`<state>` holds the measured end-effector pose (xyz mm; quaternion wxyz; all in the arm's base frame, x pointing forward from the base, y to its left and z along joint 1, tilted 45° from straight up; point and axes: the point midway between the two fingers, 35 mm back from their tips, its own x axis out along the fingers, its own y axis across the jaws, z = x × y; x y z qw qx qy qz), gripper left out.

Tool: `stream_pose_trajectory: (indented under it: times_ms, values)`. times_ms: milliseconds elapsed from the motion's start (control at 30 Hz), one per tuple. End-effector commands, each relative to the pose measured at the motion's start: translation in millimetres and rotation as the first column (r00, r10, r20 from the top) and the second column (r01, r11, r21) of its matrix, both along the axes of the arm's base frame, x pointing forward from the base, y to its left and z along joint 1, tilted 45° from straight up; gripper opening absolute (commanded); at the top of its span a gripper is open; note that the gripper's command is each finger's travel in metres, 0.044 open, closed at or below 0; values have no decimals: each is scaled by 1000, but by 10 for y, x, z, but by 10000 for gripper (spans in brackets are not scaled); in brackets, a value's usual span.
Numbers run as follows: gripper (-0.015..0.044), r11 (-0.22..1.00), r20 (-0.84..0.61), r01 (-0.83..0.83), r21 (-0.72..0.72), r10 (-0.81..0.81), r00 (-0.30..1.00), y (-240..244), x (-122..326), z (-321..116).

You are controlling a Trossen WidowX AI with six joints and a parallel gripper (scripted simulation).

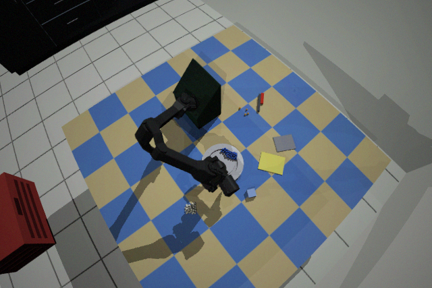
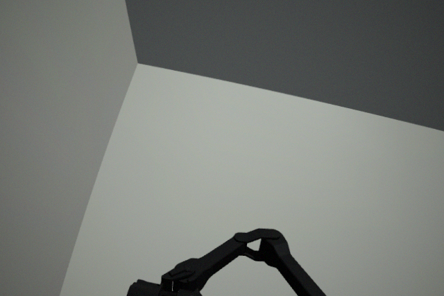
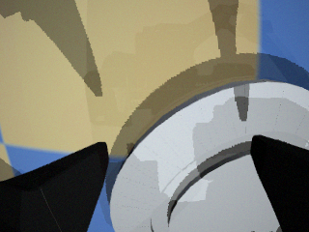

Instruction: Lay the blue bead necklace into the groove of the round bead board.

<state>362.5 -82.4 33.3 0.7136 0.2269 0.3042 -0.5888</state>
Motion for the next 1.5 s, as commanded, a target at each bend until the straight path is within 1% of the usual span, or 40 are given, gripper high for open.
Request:
stream_pose_trajectory:
  times_ms: [0, 400, 467, 533, 567, 667, 733, 800, 900, 1000, 1033, 1067, 1300, 1433, 1467]
  values:
    - [440, 1000, 6, -3, 1, 3, 1000, 72, 1, 66]
    - [440, 1000, 4, -6, 0, 6, 1000, 137, -36, 110]
    - [387, 999, -43, -52, -5, 52, 998, 176, -55, 76]
    - [335, 983, -171, -181, -8, 177, 969, 280, -113, -15]
    - [310, 968, -240, -251, -4, 242, 940, 335, -147, -63]
    - [310, 894, -434, -446, 38, 417, 799, 492, -258, -202]
    - [310, 824, -547, -560, 87, 509, 664, 588, -340, -290]
    - [310, 740, -642, -655, 153, 578, 503, 678, -428, -374]
    - [310, 595, -744, -755, 275, 629, 225, 800, -571, -493]
    - [310, 443, -787, -794, 416, 613, -70, 904, -722, -601]
    - [310, 405, -788, -794, 454, 598, -145, 928, -762, -627]
    - [310, 382, -787, -791, 477, 587, -190, 941, -786, -642]
    - [310, 375, -786, -790, 484, 584, -205, 937, -792, -657]
    - [310, 375, -786, -790, 484, 583, -205, 843, -776, -750]
    - [310, 376, -785, -794, 477, 589, -193, 904, -764, -693]
